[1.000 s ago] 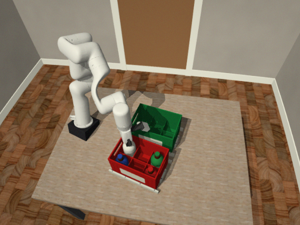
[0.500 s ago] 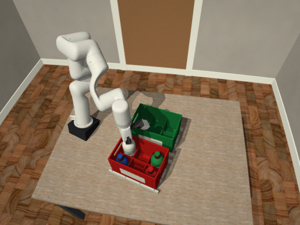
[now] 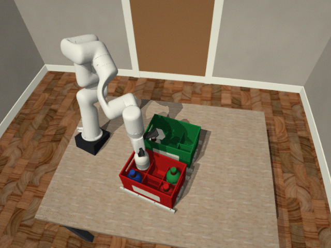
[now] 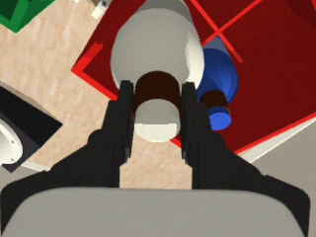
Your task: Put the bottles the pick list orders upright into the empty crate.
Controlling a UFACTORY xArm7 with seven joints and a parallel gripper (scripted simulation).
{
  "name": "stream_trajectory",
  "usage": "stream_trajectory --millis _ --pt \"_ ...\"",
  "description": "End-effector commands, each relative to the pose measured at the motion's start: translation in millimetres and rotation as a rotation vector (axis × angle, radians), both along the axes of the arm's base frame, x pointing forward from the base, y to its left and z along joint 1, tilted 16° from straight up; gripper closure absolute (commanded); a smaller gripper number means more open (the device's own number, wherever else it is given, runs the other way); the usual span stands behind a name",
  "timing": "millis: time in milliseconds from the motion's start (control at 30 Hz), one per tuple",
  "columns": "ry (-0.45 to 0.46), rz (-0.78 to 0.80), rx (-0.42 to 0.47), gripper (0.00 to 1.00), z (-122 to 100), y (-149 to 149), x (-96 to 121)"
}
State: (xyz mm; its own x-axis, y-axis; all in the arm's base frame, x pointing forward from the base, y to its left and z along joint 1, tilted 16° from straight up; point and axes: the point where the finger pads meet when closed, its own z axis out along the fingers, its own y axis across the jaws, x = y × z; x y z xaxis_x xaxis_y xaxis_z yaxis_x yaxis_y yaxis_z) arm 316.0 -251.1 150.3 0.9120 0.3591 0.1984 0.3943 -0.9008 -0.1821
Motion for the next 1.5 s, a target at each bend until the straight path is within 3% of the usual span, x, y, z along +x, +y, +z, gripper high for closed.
stream_trajectory --millis 0,1467 --pt "-0.003 -0.001 -0.003 1.00 6.7 -2.5 0.0" --pt "-0.003 -0.001 -0.003 1.00 70.9 -18.7 -7.7"
